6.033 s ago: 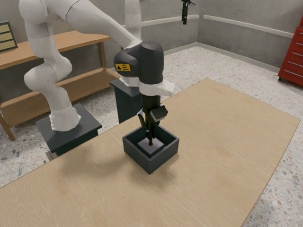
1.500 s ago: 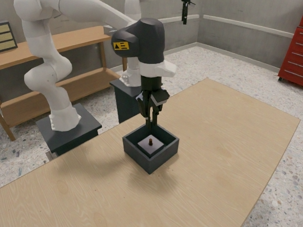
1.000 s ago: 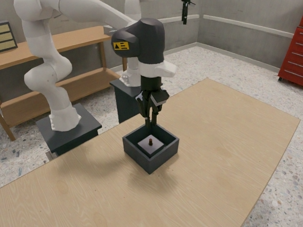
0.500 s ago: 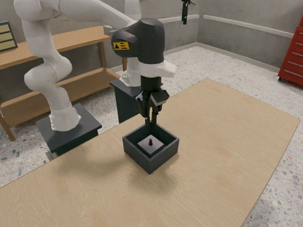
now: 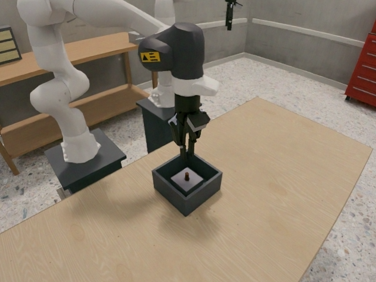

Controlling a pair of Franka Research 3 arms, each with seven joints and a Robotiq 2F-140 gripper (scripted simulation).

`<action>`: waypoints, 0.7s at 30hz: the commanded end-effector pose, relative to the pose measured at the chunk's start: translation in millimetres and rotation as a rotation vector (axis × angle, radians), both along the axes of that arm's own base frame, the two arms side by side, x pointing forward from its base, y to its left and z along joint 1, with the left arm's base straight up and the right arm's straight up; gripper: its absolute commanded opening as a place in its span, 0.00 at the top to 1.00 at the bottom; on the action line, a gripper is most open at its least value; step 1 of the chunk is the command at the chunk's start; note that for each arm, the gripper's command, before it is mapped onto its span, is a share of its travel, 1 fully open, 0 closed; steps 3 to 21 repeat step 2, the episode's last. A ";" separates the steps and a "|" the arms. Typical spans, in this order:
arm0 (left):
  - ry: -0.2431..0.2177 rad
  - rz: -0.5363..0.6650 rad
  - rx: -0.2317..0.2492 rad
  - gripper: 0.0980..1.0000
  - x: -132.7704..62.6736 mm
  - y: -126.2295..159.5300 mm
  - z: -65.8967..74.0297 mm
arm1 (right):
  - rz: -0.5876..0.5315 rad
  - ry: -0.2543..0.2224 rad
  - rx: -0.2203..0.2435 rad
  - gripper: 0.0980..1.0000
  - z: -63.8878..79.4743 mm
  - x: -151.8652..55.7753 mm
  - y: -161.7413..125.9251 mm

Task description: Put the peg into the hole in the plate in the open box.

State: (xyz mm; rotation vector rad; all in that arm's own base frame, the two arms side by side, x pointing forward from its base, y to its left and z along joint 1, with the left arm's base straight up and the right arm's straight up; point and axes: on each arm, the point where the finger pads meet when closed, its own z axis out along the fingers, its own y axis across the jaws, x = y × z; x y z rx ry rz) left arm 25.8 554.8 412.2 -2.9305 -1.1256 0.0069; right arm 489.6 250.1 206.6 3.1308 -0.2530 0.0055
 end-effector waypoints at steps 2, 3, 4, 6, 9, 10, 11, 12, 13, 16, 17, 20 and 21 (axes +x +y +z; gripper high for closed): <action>-0.005 0.005 -0.001 0.00 0.2 -0.9 0.8 | 0.001 0.003 0.001 0.83 0.1 -0.5 -0.3; -0.005 0.005 -0.001 0.00 0.2 -0.9 0.8 | 0.001 0.003 0.001 0.83 0.1 -0.5 -0.3; -0.005 0.005 -0.001 0.00 0.2 -0.9 0.8 | 0.001 0.003 0.001 0.83 0.1 -0.5 -0.3; -0.005 0.005 -0.001 0.00 0.2 -0.9 0.8 | 0.001 0.003 0.001 0.83 0.1 -0.5 -0.3; -0.005 0.005 -0.001 0.00 0.2 -0.9 0.8 | 0.001 0.003 0.001 0.83 0.1 -0.5 -0.3; -0.005 0.005 -0.001 0.00 0.2 -0.9 0.8 | 0.001 0.003 0.001 0.83 0.1 -0.5 -0.3; -0.005 0.005 -0.001 0.00 0.2 -0.9 0.8 | 0.001 0.003 0.001 0.83 0.1 -0.5 -0.3; -0.005 0.005 -0.001 0.00 0.2 -0.9 0.8 | 0.001 0.003 0.001 0.83 0.1 -0.5 -0.3; -0.005 0.005 -0.001 0.00 0.2 -0.9 0.8 | 0.001 0.003 0.001 0.83 0.1 -0.5 -0.3; -0.005 0.005 -0.001 0.00 0.2 -0.9 0.8 | 0.001 0.003 0.001 0.83 0.1 -0.5 -0.3; -0.005 0.005 -0.001 0.00 0.2 -0.9 0.8 | 0.001 0.003 0.001 0.83 0.1 -0.5 -0.3; -0.005 0.005 -0.001 0.00 0.2 -0.9 0.8 | 0.001 0.003 0.001 0.83 0.1 -0.5 -0.3; -0.005 0.005 -0.001 0.00 0.2 -0.9 0.8 | 0.001 0.003 0.001 0.83 0.1 -0.5 -0.3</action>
